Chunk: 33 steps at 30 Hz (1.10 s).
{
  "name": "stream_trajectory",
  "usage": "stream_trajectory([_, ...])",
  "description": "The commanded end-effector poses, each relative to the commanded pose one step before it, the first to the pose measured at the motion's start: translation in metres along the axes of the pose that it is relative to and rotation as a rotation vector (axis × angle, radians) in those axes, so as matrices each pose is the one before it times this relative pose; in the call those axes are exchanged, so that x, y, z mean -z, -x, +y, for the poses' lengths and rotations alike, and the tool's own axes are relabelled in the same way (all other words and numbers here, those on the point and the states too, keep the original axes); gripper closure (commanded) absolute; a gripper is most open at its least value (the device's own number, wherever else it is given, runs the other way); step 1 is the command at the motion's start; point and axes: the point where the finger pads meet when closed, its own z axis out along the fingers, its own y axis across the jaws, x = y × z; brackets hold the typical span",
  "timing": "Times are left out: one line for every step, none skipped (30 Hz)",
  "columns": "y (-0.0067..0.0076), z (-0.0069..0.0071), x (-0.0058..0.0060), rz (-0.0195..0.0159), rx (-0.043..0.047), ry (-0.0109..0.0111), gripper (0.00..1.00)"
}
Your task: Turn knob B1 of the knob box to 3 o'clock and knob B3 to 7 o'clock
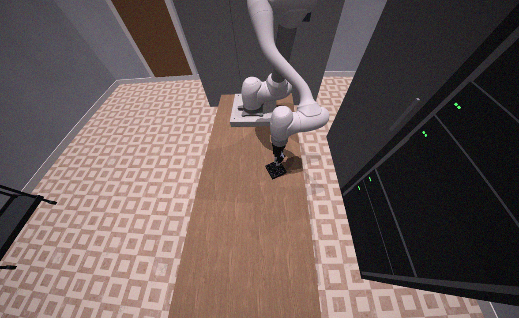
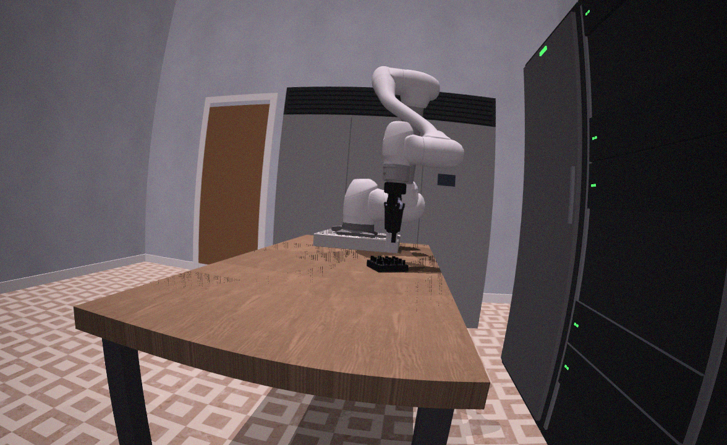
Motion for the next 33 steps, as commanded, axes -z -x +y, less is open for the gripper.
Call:
stream_trajectory([-0.00002, 0.00001, -0.00300, 0.00018, 0.00003, 0.00016, 0.88])
stream_trajectory([0.00001, -0.00001, -0.00116, 0.00000, 0.00000, 0.00000, 0.88])
stream_trajectory([0.00001, 0.00000, -0.00109, 0.00000, 0.00000, 0.00000, 0.88])
stream_trajectory([0.00001, 0.00000, -0.00103, 0.00000, 0.00000, 0.00000, 0.88])
stream_trajectory([0.00001, -0.00001, -0.00097, 0.00000, 0.00000, 0.00000, 0.88])
stream_trajectory([0.00001, -0.00001, -0.00090, 0.00000, 0.00000, 0.00000, 0.88])
stream_trajectory([0.00001, 0.00000, -0.00082, 0.00000, 0.00000, 0.00000, 0.88])
stream_trajectory([0.00001, 0.00000, -0.00075, 0.00000, 0.00000, 0.00000, 0.88])
stream_trajectory([0.00000, 0.00000, 0.00000, 0.00000, 0.00000, 0.00000, 0.88])
stream_trajectory([0.00000, 0.00000, 0.00000, 0.00000, 0.00000, 0.00000, 0.88])
stream_trajectory([0.00000, 0.00000, -0.00068, 0.00000, 0.00000, 0.00000, 0.88])
stream_trajectory([0.00000, 0.00000, -0.00060, 0.00000, 0.00000, 0.00000, 0.88])
stream_trajectory([0.00000, 0.00000, -0.00053, 0.00000, 0.00000, 0.00000, 0.88])
stream_trajectory([0.00000, 0.00000, -0.00046, 0.00000, 0.00000, 0.00000, 0.88])
stream_trajectory([0.00000, 0.00000, -0.00039, 0.00000, 0.00000, 0.00000, 0.88])
stream_trajectory([0.00000, 0.00000, -0.00032, 0.00000, 0.00000, 0.00000, 0.88])
stream_trajectory([0.00000, 0.00000, -0.00026, 0.00000, 0.00000, 0.00000, 0.88])
stream_trajectory([0.00000, 0.00000, -0.00020, 0.00000, 0.00000, 0.00000, 0.88])
stream_trajectory([0.00000, 0.00000, -0.00015, 0.00000, 0.00000, 0.00000, 0.88])
stream_trajectory([0.00000, 0.00000, -0.00010, 0.00000, 0.00000, 0.00000, 0.88])
stream_trajectory([0.00000, 0.00000, -0.00006, 0.00000, 0.00000, 0.00000, 0.88])
stream_trajectory([0.00000, 0.00000, -0.00003, 0.00000, 0.00000, 0.00000, 0.88])
stream_trajectory([0.00000, 0.00000, -0.00001, 0.00000, 0.00000, 0.00000, 0.88])
stream_trajectory([0.00000, 0.00000, 0.00000, 0.00000, 0.00000, 0.00000, 0.88])
stream_trajectory([0.00000, 0.00000, 0.00000, 0.00000, 0.00000, 0.00000, 0.88])
stream_trajectory([0.00000, 0.00000, 0.00000, 0.00000, 0.00000, 0.00000, 0.88])
stream_trajectory([0.00000, 0.00000, 0.00000, 0.00000, 0.00000, 0.00000, 0.88])
stream_trajectory([0.00000, 0.00000, 0.00000, 0.00000, 0.00000, 0.00000, 0.88])
stream_trajectory([0.00000, 0.00000, 0.00000, 0.00000, 0.00000, 0.00000, 0.88])
stream_trajectory([0.00000, 0.00000, 0.00000, 0.00000, 0.00000, 0.00000, 0.88])
stream_trajectory([0.00000, 0.00000, 0.00000, 0.00000, 0.00000, 0.00000, 0.88])
stream_trajectory([0.00000, 0.00000, 0.00000, 0.00000, 0.00000, 0.00000, 0.88])
stream_trajectory([0.00000, 0.00000, 0.00000, 0.00000, 0.00000, 0.00000, 0.88])
